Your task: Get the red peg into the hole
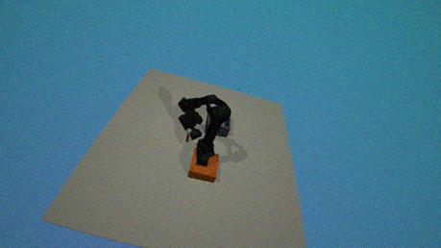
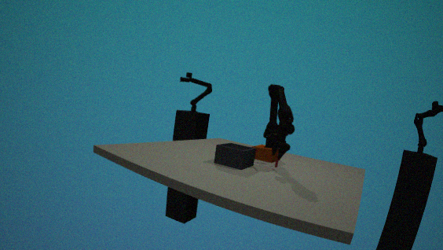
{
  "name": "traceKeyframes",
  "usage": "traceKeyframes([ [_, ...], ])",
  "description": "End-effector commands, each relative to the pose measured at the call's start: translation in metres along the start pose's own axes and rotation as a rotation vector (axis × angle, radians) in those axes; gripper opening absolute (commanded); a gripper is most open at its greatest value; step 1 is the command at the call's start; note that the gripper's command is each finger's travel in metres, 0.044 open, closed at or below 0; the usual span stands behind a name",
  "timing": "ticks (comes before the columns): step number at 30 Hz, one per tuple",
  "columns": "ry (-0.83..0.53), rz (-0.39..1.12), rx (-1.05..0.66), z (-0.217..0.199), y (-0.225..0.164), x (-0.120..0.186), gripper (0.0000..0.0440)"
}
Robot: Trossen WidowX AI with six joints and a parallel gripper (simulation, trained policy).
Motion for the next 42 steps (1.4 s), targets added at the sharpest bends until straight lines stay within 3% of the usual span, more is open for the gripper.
traceKeyframes([
  [1, 0.000, -0.005, -0.020, -0.002, -0.004, -0.013, 0.0424],
  [6, -0.006, 0.009, -0.046, -0.006, -0.009, -0.026, 0.0345],
  [19, -0.025, 0.099, -0.061, -0.005, -0.010, -0.032, 0.0007],
  [42, 0.065, -0.107, 0.103, -0.010, 0.028, 0.032, 0.0001],
])
Point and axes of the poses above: the point midway between the two fingers, 35 mm back from their tips, its own x axis back along the fingers, its own z axis across the jaws, y = z × x, the point moved 5 cm from there along x, back along the fingers, and after that the axes turned 6 degrees about x, right-handed, at the moved point
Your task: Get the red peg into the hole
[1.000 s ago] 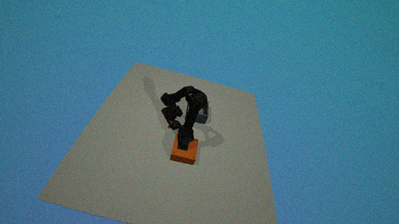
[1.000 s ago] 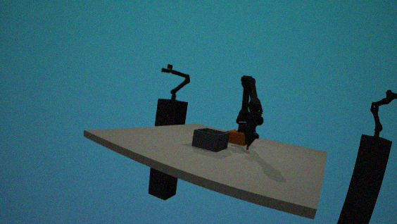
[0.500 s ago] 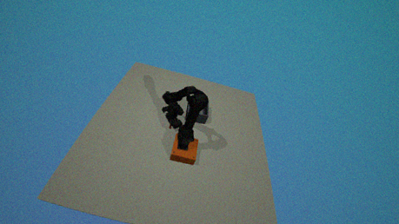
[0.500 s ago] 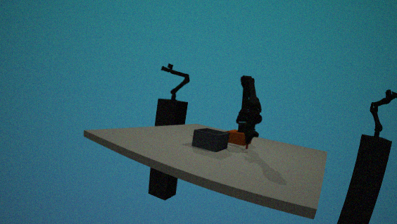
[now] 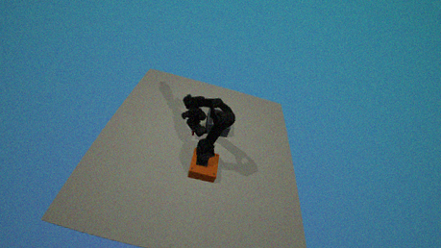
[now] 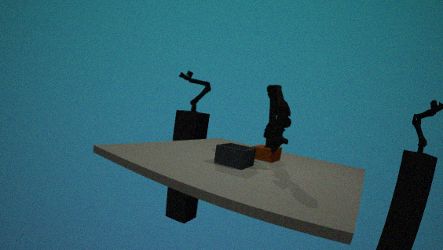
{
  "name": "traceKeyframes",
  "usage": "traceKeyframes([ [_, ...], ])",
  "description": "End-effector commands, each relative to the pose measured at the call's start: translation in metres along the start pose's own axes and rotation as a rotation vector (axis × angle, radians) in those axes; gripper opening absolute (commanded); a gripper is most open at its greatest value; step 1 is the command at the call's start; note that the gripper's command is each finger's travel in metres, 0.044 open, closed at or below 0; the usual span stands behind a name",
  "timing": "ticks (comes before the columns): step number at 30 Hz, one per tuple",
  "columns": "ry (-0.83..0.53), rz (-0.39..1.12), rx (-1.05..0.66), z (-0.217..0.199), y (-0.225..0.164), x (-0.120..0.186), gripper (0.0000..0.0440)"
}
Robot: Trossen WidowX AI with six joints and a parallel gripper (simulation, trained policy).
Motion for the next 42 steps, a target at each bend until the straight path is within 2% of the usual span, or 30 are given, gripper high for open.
traceKeyframes([
  [1, 0.014, -0.036, 0.023, 0.001, 0.011, 0.013, 0.0000],
  [18, 0.054, -0.147, 0.028, 0.005, 0.074, 0.062, 0.0000],
  [29, 0.052, -0.154, -0.051, -0.006, 0.116, 0.061, 0.0000],
  [42, 0.052, -0.160, -0.144, -0.019, 0.162, 0.046, 0.0000],
])
Point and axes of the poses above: the point midway between the two fingers, 35 mm back from their tips, its own x axis back along the fingers, its own z axis across the jaws, y = z × x, the point moved 5 cm from there along x, back along the fingers, and after that the axes turned 6 degrees about x, right-handed, at the moved point
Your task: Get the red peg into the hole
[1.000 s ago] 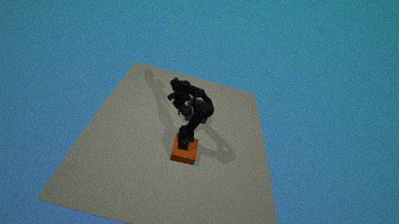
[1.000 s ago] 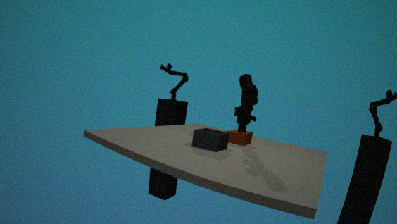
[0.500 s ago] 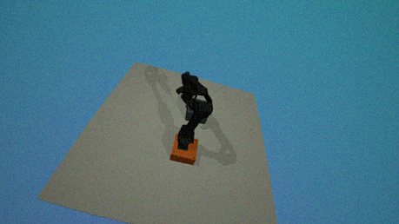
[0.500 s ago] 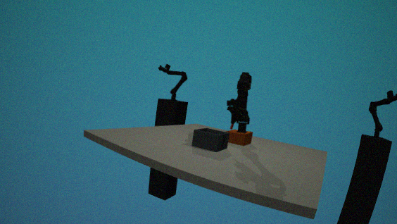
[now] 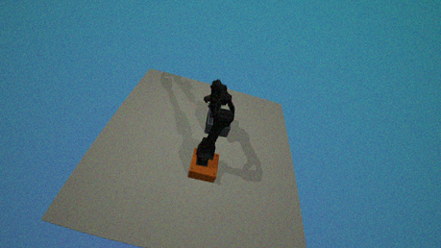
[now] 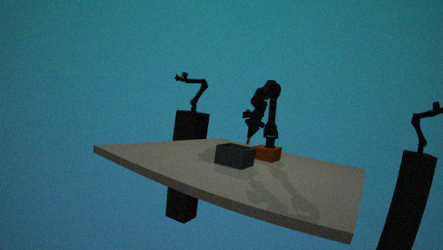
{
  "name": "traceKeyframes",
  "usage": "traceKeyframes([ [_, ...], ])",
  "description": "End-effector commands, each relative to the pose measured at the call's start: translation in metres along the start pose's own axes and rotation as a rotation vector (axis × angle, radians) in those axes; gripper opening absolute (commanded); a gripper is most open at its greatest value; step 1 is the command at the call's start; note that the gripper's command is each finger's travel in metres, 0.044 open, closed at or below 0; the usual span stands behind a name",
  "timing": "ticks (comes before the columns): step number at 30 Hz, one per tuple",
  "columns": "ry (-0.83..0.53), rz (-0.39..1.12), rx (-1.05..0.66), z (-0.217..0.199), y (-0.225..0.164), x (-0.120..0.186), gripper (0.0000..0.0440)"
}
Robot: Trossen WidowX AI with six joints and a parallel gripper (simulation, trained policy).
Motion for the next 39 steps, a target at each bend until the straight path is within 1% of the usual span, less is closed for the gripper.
traceKeyframes([
  [1, 0.001, 0.004, -0.018, -0.001, 0.011, -0.008, 0.0001],
  [11, -0.003, 0.023, -0.069, -0.006, 0.037, -0.031, 0.0006],
  [19, -0.014, 0.061, -0.081, -0.006, 0.045, -0.056, 0.0004],
  [21, -0.021, 0.072, -0.077, -0.006, 0.045, -0.063, 0.0012],
  [23, -0.029, 0.083, -0.069, -0.007, 0.045, -0.071, 0.0046],
  [27, -0.045, 0.100, -0.046, -0.008, 0.046, -0.081, 0.0137],
  [30, -0.057, 0.111, -0.027, -0.006, 0.048, -0.087, 0.0150],
  [39, -0.050, 0.083, 0.010, 0.004, 0.075, -0.092, 0.0347],
])
Point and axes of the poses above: the point midway between the two fingers, 35 mm back from their tips, its own x axis back along the fingers, its own z axis across the jaws, y = z × x, the point moved 5 cm from there along x, back along the fingers, and after that the axes turned 6 degrees about x, right-handed, at the moved point
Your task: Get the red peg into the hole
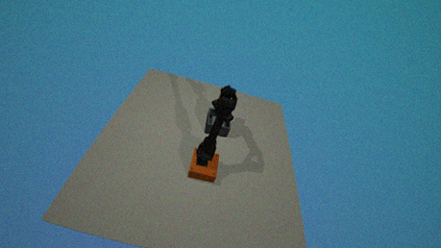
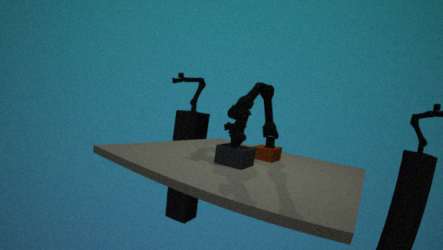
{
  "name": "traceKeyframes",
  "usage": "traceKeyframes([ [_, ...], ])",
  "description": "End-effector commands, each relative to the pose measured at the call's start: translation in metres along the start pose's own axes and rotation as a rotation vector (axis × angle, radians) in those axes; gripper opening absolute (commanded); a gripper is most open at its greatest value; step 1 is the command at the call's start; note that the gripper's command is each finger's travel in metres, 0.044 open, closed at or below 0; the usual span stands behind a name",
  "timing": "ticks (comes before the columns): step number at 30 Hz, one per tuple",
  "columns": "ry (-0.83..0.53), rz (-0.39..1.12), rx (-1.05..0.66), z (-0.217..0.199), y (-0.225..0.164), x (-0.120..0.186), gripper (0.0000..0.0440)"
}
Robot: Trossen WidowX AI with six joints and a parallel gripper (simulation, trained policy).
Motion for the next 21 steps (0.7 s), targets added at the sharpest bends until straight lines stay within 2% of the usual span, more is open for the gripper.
traceKeyframes([
  [1, -0.009, -0.006, 0.017, 0.001, 0.010, -0.002, 0.0368],
  [4, -0.005, -0.024, 0.022, 0.004, 0.020, -0.002, 0.0437],
  [21, 0.024, -0.168, -0.024, 0.004, 0.070, 0.009, 0.0440],
])
Point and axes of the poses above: the point midway between the two fingers, 35 mm back from their tips, its own x axis back along the fingers, its own z axis across the jaws, y = z × x, the point moved 5 cm from there along x, back along the fingers, and after that the axes turned 6 degrees about x, right-handed, at the moved point
